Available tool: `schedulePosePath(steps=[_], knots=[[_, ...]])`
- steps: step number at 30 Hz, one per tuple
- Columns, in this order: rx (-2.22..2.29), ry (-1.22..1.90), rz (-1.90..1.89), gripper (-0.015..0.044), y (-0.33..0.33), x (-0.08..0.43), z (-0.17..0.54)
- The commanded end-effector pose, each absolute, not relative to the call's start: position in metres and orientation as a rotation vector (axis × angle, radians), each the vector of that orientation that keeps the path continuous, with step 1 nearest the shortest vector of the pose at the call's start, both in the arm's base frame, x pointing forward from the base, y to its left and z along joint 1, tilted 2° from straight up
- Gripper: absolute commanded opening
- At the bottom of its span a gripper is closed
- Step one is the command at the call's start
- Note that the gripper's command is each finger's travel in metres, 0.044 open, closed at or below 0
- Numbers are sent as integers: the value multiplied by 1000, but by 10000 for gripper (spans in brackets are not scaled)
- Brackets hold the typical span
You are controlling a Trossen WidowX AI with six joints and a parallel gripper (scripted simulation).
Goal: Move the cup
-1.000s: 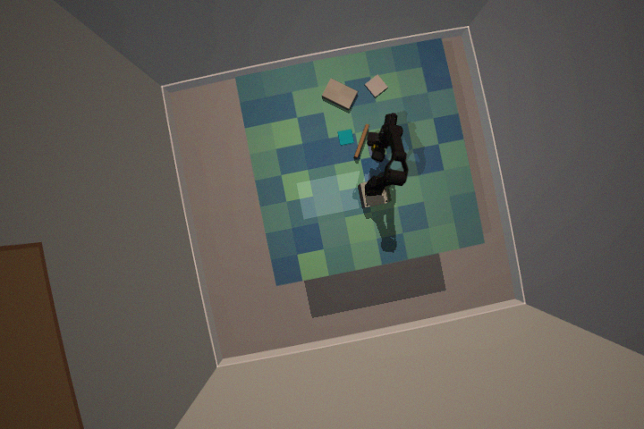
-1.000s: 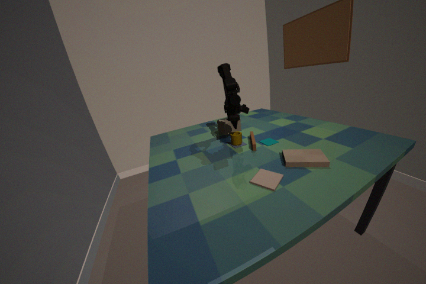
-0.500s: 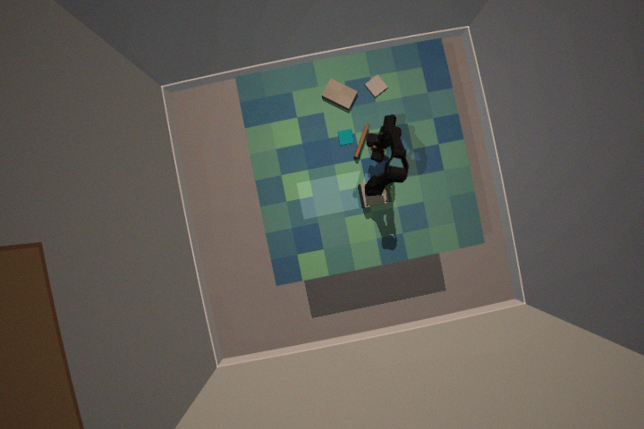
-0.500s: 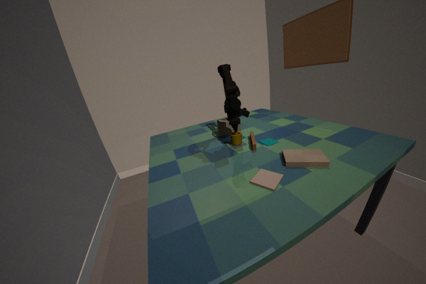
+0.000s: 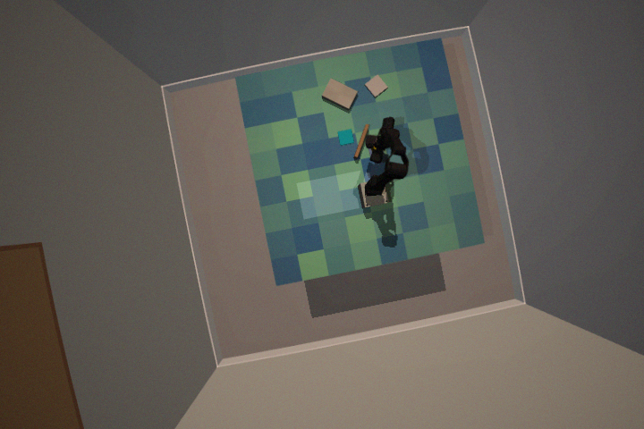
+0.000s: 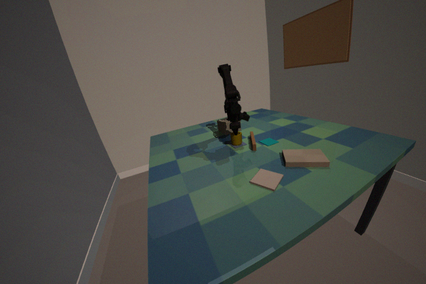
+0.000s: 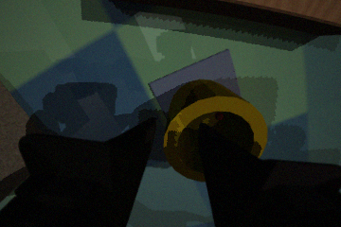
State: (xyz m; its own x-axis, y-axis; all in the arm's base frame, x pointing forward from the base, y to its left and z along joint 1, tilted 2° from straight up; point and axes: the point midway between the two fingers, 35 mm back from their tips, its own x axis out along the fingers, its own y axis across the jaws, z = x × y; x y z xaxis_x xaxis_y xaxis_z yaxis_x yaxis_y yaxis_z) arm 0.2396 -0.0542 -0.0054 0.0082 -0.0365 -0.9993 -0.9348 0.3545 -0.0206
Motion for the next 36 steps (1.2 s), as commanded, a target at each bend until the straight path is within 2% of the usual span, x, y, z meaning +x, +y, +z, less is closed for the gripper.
schedulePosePath(steps=[1,15,36], knots=[[-971,1382,916,166,-55,237,-15],[-971,1383,916,166,-55,235,-25],[-966,1377,914,27,-55,236,-23]])
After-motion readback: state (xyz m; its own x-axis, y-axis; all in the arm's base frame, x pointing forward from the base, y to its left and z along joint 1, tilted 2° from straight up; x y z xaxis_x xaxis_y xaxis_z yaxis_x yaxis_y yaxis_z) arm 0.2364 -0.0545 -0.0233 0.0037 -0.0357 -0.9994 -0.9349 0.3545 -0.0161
